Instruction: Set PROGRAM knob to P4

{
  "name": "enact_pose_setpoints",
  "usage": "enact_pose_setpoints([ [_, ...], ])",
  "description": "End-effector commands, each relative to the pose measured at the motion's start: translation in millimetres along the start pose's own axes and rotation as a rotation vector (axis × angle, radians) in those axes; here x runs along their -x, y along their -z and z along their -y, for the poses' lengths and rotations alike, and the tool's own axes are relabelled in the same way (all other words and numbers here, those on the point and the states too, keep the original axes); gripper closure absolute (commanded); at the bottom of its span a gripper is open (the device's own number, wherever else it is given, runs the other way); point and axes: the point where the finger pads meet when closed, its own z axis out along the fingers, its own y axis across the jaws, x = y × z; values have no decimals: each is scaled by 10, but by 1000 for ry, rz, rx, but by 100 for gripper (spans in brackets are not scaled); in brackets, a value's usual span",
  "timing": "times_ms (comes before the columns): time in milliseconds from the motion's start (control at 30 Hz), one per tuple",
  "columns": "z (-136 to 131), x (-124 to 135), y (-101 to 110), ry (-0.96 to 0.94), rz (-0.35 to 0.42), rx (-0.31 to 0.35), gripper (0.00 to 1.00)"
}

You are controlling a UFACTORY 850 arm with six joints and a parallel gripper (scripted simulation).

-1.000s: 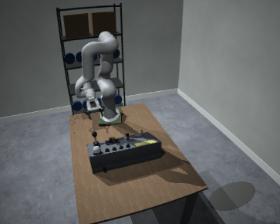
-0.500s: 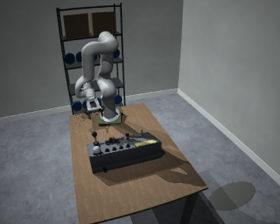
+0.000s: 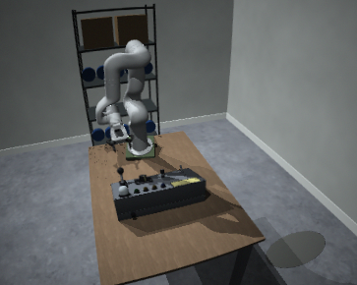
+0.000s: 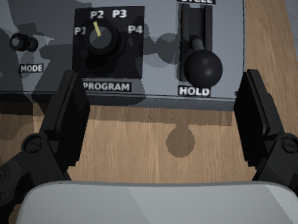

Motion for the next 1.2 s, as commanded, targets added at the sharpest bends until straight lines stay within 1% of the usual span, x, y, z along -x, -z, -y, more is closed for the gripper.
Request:
enact_pose_setpoints([
  [0, -4, -3, 0, 1, -1, 0, 0],
  [367, -3, -9, 7, 1, -1, 0, 0],
  [733, 0, -67, 71, 1, -1, 0, 0],
  [1167, 8, -230, 251, 1, -1, 0, 0],
])
